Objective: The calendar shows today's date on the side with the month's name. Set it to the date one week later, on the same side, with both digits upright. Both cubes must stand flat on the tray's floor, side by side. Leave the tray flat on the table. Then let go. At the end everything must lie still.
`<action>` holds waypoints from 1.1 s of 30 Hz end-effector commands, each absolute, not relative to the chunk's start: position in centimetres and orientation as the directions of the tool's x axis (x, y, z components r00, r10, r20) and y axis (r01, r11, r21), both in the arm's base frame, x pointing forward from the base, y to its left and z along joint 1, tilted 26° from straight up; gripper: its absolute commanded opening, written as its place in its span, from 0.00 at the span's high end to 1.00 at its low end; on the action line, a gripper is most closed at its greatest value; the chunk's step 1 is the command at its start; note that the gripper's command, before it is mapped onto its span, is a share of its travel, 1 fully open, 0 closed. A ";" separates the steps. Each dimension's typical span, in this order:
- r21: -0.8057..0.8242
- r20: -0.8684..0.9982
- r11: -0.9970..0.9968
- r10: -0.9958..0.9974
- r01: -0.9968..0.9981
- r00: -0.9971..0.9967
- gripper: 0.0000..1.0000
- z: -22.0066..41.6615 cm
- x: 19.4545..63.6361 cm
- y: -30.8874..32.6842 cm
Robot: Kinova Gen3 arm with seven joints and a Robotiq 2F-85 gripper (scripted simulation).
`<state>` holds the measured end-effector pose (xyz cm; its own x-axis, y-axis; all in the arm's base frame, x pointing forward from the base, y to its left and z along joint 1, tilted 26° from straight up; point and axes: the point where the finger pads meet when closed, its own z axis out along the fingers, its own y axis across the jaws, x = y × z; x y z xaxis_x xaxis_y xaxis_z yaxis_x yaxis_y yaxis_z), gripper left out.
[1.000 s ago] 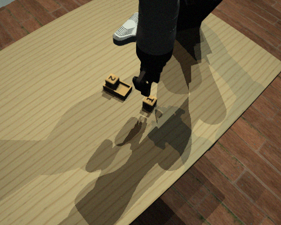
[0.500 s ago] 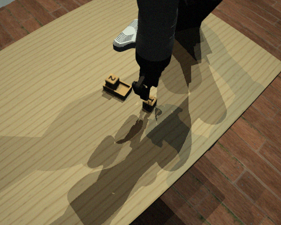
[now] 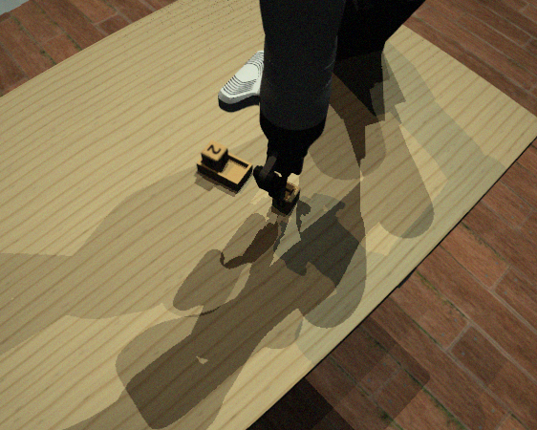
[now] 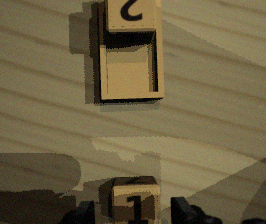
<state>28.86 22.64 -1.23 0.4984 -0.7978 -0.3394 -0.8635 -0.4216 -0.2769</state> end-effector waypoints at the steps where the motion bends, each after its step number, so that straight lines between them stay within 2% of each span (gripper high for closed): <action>1: -0.271 -0.345 -0.423 -0.796 -0.865 0.498 0.54 -1.6 28.6 22.9; 33: -0.271 -0.345 -0.423 -0.796 -0.865 0.498 0.54 -2.0 28.6 23.1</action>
<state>28.58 23.11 -2.05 0.4976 -0.7954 -0.3459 -0.8647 -0.4233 -0.2704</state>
